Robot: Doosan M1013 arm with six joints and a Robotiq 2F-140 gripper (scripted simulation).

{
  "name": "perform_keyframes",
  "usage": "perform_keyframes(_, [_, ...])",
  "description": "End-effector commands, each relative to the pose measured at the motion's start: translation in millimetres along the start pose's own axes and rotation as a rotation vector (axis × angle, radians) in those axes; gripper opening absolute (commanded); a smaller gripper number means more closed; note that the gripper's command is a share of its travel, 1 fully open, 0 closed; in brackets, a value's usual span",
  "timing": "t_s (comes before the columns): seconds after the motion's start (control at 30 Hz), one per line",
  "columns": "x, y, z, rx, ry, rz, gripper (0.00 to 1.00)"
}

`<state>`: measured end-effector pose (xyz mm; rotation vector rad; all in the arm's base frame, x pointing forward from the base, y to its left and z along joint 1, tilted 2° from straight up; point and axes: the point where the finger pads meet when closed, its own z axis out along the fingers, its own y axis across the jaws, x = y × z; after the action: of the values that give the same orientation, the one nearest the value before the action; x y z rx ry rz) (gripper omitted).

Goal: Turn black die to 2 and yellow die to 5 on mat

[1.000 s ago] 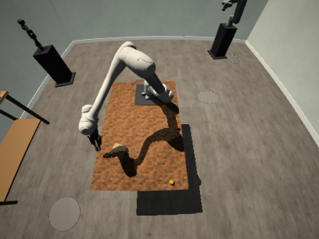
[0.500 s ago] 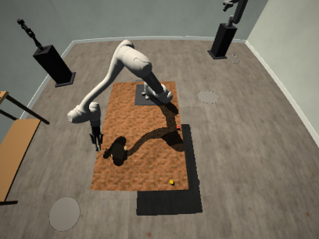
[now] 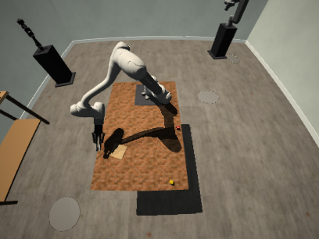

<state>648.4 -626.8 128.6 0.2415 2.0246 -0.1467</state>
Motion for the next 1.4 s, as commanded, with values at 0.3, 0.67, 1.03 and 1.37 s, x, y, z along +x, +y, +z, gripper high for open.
perform_keyframes(0.3, [10.9,1.5,6.2,-0.001,-0.013,-0.002,0.24])
perform_keyframes(0.67, [43.8,2.0,24.1,-0.001,-0.013,-0.002,0.24])
perform_keyframes(1.03, [60.3,2.3,33.1,-0.001,-0.013,-0.002,0.24])
perform_keyframes(1.37, [61.6,2.3,33.8,-0.001,-0.013,-0.002,0.24])
